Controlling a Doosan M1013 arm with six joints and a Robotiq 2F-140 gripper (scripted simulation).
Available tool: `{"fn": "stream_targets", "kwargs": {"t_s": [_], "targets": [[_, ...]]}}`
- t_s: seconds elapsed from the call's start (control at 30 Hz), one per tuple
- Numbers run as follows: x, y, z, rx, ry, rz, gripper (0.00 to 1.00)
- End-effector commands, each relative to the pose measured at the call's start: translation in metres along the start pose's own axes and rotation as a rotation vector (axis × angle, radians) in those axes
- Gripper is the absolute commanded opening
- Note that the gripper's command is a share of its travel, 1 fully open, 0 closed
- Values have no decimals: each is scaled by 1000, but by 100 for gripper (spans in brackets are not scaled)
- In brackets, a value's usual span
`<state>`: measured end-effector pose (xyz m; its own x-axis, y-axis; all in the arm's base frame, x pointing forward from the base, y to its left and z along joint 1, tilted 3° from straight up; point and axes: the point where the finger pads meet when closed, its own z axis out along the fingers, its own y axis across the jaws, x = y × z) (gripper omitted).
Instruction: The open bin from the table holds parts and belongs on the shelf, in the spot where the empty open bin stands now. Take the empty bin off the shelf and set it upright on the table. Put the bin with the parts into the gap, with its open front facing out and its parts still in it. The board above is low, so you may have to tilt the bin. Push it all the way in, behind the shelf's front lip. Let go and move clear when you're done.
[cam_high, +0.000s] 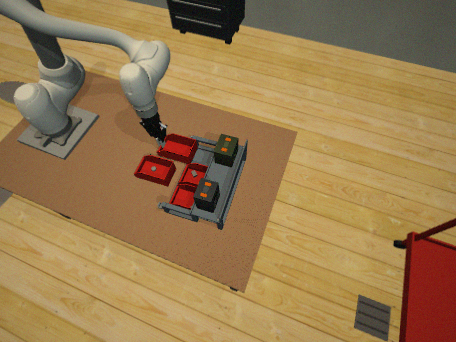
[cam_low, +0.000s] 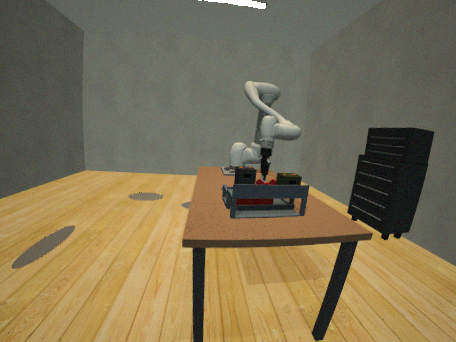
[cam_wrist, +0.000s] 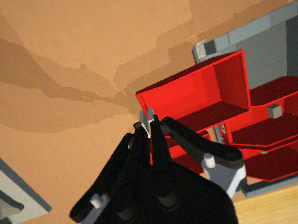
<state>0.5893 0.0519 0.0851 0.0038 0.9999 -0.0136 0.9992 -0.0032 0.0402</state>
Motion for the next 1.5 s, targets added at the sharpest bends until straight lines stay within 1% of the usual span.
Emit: {"fn": "stream_targets", "kwargs": {"t_s": [0.0,1.13,1.47], "targets": [[1,-2,0,-2,-4,-4,10],[1,-3,0,-2,-4,-4,10],[1,-9,0,-2,-4,-4,10]]}}
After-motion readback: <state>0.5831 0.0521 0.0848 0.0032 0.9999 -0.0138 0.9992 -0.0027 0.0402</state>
